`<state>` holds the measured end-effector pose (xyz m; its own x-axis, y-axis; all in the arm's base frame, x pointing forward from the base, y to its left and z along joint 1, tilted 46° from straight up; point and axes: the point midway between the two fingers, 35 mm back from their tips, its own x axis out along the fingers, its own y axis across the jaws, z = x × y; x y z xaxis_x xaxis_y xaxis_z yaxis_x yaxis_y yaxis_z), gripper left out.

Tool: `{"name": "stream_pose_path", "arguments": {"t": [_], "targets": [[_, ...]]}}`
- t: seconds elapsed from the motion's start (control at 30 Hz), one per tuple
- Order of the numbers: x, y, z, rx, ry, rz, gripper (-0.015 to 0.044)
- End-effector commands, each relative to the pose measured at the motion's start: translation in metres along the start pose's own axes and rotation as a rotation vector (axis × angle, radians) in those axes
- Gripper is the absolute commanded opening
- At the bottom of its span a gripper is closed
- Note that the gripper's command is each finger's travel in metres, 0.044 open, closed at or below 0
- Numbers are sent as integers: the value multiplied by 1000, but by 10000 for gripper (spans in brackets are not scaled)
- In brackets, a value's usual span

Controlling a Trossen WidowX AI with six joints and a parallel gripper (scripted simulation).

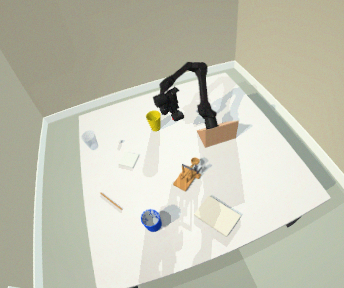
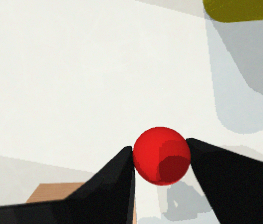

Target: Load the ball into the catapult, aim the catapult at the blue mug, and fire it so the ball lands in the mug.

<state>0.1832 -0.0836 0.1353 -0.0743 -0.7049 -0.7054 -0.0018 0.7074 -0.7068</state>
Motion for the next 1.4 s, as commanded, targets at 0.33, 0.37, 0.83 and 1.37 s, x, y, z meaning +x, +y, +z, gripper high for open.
{"name": "stream_pose_path", "arguments": {"t": [0.33, 0.37, 0.83, 1.37], "targets": [[-4, 47, 28, -131, 49, 31, 0], [-4, 51, 30, -141, 53, 33, 0], [-3, 111, 43, -250, 103, 42, 0], [4, 177, 40, -376, 175, 8, 0]]}}
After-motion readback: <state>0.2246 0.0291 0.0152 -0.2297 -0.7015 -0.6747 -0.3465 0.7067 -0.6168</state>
